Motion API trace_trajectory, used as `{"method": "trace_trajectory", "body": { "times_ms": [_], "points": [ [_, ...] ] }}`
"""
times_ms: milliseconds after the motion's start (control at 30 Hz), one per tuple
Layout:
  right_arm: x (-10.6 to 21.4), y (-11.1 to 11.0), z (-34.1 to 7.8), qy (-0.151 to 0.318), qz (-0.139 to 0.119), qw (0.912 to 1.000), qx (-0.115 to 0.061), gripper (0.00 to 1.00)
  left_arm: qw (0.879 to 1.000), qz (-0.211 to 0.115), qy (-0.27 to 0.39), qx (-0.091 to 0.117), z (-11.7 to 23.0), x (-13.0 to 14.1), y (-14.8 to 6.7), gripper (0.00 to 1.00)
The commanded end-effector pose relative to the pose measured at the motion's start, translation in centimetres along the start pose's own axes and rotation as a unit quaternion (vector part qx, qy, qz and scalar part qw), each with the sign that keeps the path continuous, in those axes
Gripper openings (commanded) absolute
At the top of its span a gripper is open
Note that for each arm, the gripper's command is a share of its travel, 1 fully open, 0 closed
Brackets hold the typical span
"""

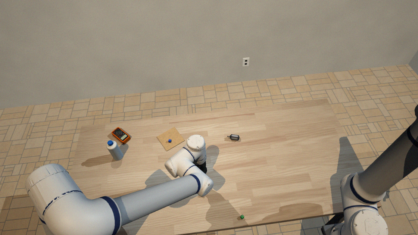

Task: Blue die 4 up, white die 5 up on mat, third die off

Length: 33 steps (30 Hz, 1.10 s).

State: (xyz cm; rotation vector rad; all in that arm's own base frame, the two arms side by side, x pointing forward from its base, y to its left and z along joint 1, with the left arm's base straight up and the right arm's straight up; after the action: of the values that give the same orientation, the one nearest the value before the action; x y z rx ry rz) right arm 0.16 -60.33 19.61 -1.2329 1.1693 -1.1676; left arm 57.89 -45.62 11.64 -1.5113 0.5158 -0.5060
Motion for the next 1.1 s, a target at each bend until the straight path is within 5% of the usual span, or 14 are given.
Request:
{"method": "trace_trajectory", "body": {
  "times_ms": [0,700,733,1067],
  "points": [
    [0.1,-0.1,0.0,0.0,-0.001,1.0,0.0,1.0,0.999,-0.003,-0.052,0.002,-2.3,-1.8,0.0,1.0],
    [0.1,-0.1,0.0,0.0,-0.001,1.0,0.0,1.0,0.993,-0.003,-0.12,0.001,-5.1,-4.4,0.3,1.0],
    [0.1,-0.1,0.0,0.0,-0.001,1.0,0.0,1.0,0.993,-0.003,-0.12,0.001,-5.1,-4.4,0.3,0.64],
    [0.1,-0.1,0.0,0.0,-0.001,1.0,0.0,1.0,0.993,-0.003,-0.12,0.001,-5.1,-4.4,0.3,0.64]
  ]
}}
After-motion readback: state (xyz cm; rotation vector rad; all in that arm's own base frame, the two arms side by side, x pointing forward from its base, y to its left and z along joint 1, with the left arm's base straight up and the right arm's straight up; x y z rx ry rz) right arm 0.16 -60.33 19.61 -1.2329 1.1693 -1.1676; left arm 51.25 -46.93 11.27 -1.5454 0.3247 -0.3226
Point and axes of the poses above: on each arm, the point where the finger pads meet when closed, its own y axis out along the fingers, its own z axis across the jaws, x = y × z, the point moved 2 cm from there along -y, back along the fingers, and after that the axes turned 3 degrees about -y, right-handed, at the moved point
